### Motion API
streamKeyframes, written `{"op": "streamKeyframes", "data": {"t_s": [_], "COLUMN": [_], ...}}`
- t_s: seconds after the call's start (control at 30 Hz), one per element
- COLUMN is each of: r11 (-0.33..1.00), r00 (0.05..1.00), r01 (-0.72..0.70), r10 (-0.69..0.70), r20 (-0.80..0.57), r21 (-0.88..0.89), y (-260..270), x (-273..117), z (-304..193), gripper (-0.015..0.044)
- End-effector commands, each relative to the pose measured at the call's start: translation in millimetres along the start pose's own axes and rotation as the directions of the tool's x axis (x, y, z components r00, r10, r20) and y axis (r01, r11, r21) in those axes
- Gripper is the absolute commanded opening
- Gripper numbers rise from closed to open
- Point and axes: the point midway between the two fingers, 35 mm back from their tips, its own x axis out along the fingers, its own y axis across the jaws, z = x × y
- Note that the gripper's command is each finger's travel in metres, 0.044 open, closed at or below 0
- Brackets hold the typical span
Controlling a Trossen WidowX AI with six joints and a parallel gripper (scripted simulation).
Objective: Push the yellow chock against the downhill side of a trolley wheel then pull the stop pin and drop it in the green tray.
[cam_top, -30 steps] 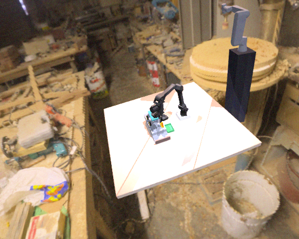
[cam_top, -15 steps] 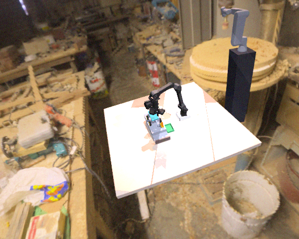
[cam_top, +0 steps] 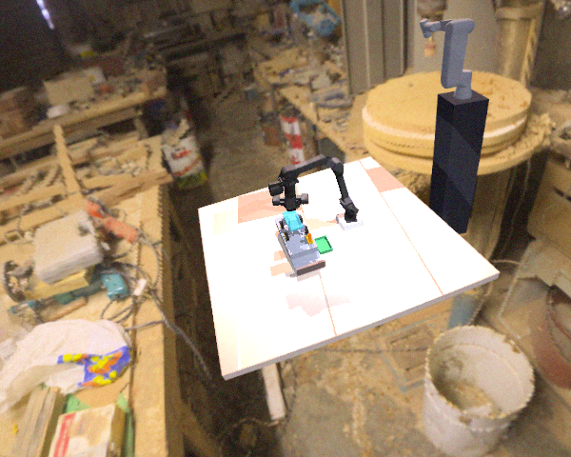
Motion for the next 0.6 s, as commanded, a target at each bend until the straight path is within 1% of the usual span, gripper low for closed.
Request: {"op": "streamKeyframes", "data": {"t_s": [0.0, 0.17, 0.57], "r11": [0.989, 0.954, 0.952], "r00": [1.0, 0.998, 0.998], "r01": [-0.012, -0.037, -0.038], "r10": [0.008, 0.022, 0.023], "r20": [-0.027, -0.051, -0.052], "r21": [-0.146, -0.298, -0.303], "y": [-5.1, -8.3, -8.4], "x": [1.8, 4.3, 9.2], "z": [-22.3, -46.1, -47.0], "gripper": [0.019, 0.019, 0.019]}}
